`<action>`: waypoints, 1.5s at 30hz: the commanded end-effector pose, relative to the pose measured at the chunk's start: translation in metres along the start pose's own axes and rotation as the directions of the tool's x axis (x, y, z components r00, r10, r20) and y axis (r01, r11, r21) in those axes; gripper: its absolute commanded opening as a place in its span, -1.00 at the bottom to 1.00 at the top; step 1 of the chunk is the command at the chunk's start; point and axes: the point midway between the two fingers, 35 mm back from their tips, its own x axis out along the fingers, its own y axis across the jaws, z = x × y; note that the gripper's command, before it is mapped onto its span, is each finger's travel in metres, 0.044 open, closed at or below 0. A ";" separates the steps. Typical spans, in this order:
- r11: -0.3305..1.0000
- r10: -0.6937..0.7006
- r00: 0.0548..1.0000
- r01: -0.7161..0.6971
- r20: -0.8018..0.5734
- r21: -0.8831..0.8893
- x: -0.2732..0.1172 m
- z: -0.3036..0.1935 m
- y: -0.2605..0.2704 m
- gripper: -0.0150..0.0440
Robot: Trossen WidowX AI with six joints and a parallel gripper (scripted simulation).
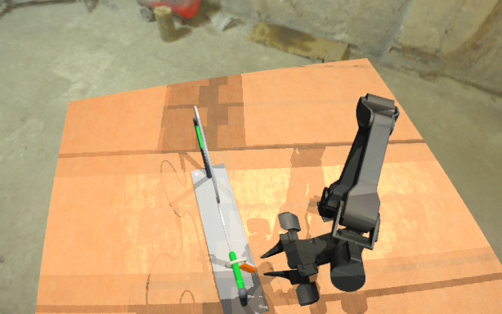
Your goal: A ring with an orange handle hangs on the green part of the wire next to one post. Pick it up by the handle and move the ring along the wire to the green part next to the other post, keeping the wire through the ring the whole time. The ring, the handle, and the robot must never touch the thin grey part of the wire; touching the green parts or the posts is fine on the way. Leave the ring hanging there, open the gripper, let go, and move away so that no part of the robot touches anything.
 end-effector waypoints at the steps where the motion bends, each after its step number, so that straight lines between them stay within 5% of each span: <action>1: 1.000 0.001 1.000 -0.001 0.015 0.014 -0.015 0.004 -0.002 0.05; 34: 1.000 0.001 1.000 -0.001 0.016 0.014 -0.018 0.004 -0.002 0.05; 45: 1.000 0.007 1.000 -0.007 0.021 0.004 -0.062 0.005 -0.003 1.00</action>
